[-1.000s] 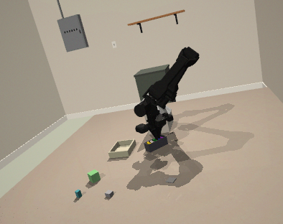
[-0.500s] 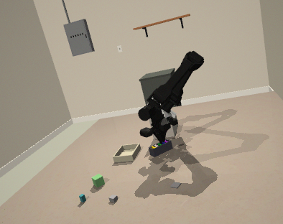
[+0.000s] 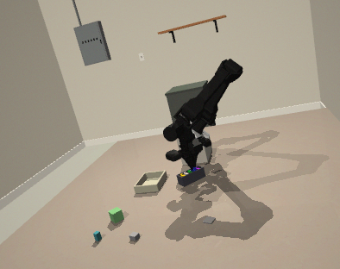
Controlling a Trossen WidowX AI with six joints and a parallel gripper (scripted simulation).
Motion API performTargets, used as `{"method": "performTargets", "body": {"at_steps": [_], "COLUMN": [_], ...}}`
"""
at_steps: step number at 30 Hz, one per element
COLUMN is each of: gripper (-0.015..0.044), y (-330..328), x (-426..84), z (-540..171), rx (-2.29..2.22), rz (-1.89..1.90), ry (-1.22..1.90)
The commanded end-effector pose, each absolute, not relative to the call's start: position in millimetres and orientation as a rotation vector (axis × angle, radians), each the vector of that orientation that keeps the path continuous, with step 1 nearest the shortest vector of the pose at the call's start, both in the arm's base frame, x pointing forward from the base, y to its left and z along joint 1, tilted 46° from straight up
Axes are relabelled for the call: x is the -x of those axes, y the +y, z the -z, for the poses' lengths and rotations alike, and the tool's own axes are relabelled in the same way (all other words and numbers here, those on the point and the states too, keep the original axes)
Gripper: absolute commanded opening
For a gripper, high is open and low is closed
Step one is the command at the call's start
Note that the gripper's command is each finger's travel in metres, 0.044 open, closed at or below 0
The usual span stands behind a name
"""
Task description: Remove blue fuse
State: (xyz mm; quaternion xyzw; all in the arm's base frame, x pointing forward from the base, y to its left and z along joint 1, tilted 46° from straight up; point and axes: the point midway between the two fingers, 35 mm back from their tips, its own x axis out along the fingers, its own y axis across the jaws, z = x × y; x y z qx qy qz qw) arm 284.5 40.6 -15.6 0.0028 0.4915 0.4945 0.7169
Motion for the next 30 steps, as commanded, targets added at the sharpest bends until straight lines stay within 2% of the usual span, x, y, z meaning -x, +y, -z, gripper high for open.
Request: {"method": "performTargets", "body": {"at_steps": [1,30], "gripper": [0.0000,0.0000], "y": [39,29], "x": [-285,-284], "z": [14,4], "rx": [0.000,-0.002], "rz": [-1.095,-1.094], "ry": [1.088,1.088]}}
